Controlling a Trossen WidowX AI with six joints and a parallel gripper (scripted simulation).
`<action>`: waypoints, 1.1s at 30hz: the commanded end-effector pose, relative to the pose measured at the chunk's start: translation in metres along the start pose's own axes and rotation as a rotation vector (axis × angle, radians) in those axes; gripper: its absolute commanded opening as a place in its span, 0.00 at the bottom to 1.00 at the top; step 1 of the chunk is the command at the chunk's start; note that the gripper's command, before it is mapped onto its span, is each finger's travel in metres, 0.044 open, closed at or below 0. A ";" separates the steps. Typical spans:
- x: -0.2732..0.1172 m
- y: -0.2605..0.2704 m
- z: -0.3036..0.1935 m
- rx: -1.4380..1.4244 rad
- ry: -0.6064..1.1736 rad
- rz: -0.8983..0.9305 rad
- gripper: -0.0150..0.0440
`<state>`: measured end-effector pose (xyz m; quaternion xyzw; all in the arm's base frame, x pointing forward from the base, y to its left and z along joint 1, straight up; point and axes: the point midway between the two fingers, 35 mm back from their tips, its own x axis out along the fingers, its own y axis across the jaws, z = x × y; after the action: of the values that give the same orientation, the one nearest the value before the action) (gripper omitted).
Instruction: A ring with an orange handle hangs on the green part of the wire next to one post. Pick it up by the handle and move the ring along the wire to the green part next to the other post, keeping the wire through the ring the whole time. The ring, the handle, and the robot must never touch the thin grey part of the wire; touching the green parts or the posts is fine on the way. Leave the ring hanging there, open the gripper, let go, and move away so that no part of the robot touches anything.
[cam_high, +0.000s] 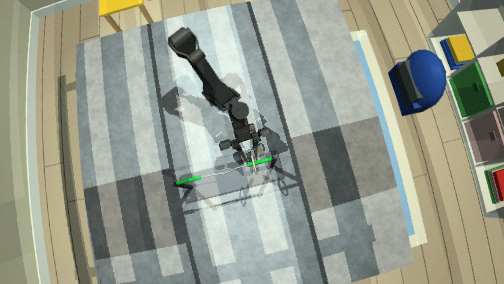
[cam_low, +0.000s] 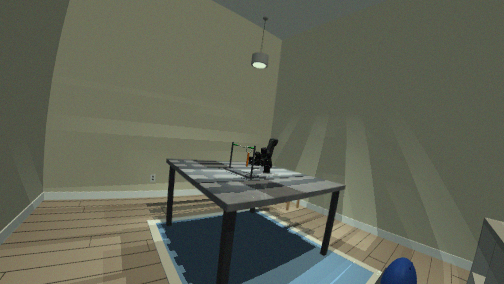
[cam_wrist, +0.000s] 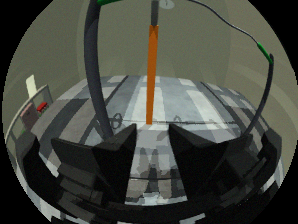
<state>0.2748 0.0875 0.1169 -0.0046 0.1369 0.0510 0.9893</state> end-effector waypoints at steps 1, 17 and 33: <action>0.000 -0.001 -0.001 0.005 0.002 -0.005 0.53; -0.023 0.002 0.002 0.001 0.004 0.000 0.79; -0.051 -0.001 0.000 0.000 0.004 0.000 1.00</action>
<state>0.2274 0.0828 0.1316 -0.0063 0.1378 0.0538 0.9890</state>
